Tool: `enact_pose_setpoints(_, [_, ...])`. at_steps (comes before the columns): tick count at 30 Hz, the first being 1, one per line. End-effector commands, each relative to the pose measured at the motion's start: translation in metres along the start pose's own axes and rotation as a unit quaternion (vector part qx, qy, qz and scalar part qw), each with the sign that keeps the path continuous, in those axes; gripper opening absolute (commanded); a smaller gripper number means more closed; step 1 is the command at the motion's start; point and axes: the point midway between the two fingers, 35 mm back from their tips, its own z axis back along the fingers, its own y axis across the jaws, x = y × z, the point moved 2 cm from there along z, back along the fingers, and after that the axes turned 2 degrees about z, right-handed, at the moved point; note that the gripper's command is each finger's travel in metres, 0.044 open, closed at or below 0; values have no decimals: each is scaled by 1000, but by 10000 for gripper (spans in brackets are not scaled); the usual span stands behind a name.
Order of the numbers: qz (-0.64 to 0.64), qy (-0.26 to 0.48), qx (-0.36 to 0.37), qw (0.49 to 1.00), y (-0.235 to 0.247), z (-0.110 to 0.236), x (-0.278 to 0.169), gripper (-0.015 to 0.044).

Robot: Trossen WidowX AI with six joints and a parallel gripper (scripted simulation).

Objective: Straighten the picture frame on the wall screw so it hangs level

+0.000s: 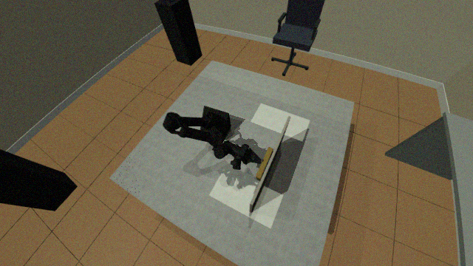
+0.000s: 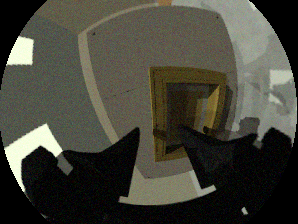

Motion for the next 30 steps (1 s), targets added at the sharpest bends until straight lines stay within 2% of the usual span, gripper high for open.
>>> enact_pose_setpoints(1, [1,0,-1,1000,0,-8,-1,260])
enact_pose_setpoints(10, [1,0,-1,1000,-1,-22,-1,260])
enact_pose_setpoints(30, [1,0,-1,1000,-1,-22,-1,260])
